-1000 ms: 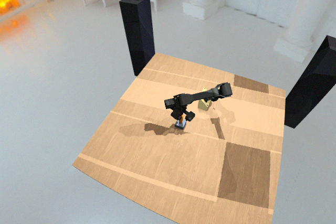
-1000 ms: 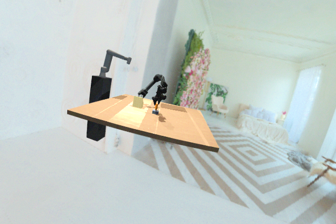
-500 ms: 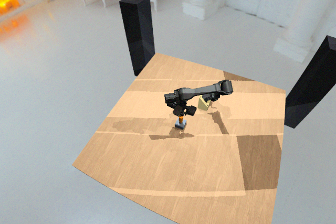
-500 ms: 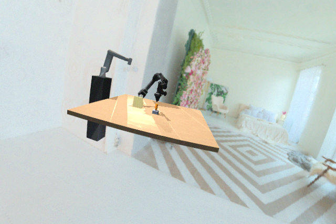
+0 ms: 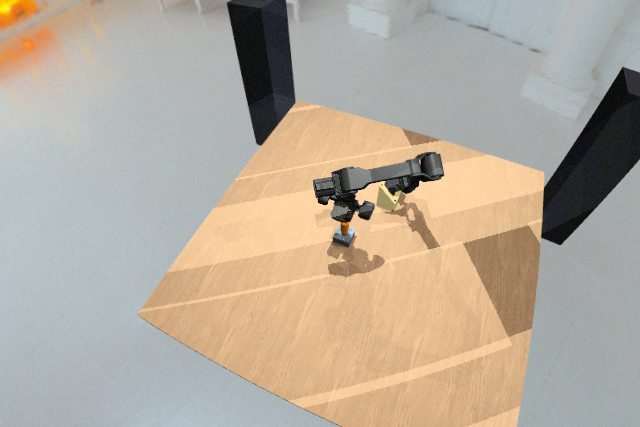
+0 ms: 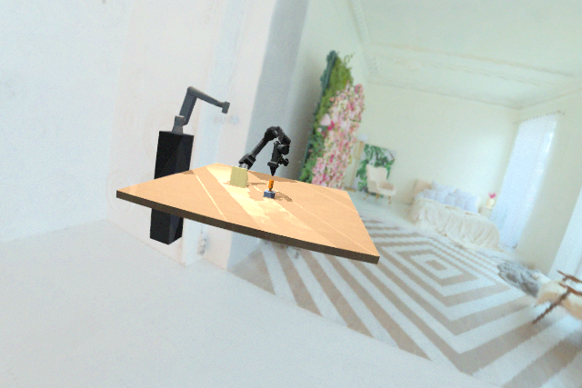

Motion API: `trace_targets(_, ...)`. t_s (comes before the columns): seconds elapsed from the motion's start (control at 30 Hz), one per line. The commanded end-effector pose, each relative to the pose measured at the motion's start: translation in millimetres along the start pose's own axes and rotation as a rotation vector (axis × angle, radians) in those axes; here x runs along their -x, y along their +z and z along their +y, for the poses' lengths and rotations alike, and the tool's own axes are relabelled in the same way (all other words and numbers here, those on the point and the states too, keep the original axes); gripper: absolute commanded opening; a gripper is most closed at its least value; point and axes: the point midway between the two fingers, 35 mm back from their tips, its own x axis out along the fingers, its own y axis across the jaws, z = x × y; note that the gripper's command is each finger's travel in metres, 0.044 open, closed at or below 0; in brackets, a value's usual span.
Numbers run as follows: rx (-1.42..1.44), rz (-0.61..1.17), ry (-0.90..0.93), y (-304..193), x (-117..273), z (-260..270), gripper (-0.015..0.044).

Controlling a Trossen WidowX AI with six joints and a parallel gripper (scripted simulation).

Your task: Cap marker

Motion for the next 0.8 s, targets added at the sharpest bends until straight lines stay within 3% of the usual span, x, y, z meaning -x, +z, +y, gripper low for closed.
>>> trace_targets(0.0, 0.005, -0.003, -0.001, 0, 0, 0, 0.0000)
trace_targets(0.77, 0.006, -0.003, 0.000, 1, -27, 0, 0.0000)
